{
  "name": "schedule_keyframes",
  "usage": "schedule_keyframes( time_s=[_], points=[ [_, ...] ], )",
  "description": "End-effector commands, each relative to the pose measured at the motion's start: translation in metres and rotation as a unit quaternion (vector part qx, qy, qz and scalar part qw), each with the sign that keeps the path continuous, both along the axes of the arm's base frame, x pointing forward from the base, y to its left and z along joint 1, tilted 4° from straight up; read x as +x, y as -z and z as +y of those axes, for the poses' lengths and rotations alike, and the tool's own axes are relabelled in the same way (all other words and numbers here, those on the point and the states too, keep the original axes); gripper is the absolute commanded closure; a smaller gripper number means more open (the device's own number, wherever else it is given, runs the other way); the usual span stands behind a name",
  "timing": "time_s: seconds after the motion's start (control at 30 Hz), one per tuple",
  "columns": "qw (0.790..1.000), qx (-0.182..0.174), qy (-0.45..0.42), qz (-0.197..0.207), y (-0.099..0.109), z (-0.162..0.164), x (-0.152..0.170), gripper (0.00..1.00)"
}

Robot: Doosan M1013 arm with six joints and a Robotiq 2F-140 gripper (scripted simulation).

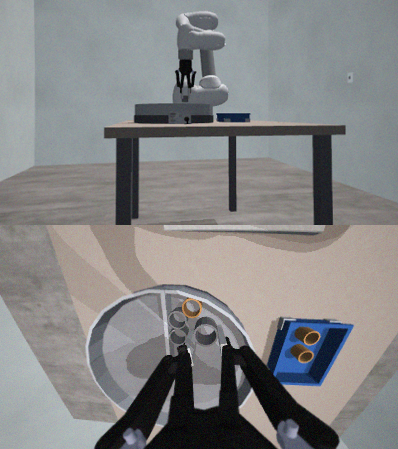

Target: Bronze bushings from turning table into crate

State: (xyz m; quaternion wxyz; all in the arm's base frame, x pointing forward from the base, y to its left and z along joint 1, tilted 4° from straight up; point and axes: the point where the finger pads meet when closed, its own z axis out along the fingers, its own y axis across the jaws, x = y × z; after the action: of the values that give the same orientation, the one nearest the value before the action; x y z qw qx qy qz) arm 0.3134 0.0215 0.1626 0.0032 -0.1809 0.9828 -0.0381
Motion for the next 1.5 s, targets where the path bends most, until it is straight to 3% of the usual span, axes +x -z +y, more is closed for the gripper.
schedule_keyframes(
  time_s=[0.0,0.27,0.33,0.63,1.47],
  points=[
    [1.0,0.004,-0.001,-0.003,-0.004,-0.006,0.028,1.0],
    [1.0,0.004,-0.001,-0.003,-0.007,-0.028,0.094,1.0],
    [1.0,0.004,-0.001,-0.003,-0.007,-0.028,0.094,1.0],
    [1.0,0.004,-0.001,-0.003,-0.011,-0.05,0.162,1.0],
    [1.0,0.004,-0.001,-0.003,-0.011,-0.051,0.165,1.0]
  ],
)
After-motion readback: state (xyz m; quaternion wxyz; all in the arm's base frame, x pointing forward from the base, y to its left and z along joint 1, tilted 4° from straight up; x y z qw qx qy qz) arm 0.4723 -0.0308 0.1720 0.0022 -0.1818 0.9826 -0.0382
